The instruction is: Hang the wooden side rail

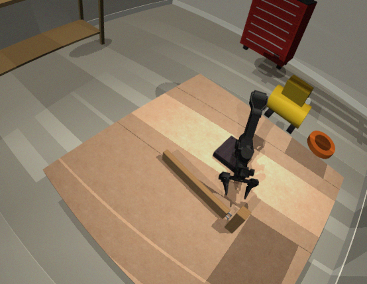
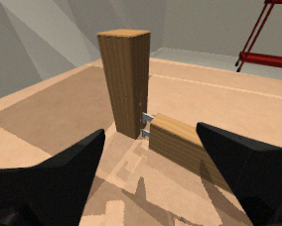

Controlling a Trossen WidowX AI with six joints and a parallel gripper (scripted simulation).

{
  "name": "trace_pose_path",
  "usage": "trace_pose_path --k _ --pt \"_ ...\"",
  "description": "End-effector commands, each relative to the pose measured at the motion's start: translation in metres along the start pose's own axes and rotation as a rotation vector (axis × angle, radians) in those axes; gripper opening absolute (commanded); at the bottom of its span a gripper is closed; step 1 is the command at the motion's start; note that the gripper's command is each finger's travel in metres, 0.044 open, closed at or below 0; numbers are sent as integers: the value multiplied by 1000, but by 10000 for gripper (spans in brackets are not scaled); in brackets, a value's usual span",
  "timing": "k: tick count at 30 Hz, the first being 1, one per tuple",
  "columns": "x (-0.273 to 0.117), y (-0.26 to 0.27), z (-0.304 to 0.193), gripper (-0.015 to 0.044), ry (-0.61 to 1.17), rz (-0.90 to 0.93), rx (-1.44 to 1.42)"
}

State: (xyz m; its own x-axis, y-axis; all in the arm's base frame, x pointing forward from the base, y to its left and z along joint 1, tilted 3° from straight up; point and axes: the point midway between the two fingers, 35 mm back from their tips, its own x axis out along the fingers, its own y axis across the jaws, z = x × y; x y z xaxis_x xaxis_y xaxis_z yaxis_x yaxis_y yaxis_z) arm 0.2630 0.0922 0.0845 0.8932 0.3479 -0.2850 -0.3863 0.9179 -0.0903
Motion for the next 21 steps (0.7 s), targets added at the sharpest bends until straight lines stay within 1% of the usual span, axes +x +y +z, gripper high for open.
trace_pose_path --k 1,4,6,10,14,21 --pt "0 0 -1 440 1 -3 4" --pt "1 0 -1 440 6 1 -1" --pt "8 -2 0 440 43 28 -39" --pt "25 -10 2 440 142 127 -135" --pt "33 -21 8 440 210 239 -199" --pt "32 -45 32 440 237 440 -240"
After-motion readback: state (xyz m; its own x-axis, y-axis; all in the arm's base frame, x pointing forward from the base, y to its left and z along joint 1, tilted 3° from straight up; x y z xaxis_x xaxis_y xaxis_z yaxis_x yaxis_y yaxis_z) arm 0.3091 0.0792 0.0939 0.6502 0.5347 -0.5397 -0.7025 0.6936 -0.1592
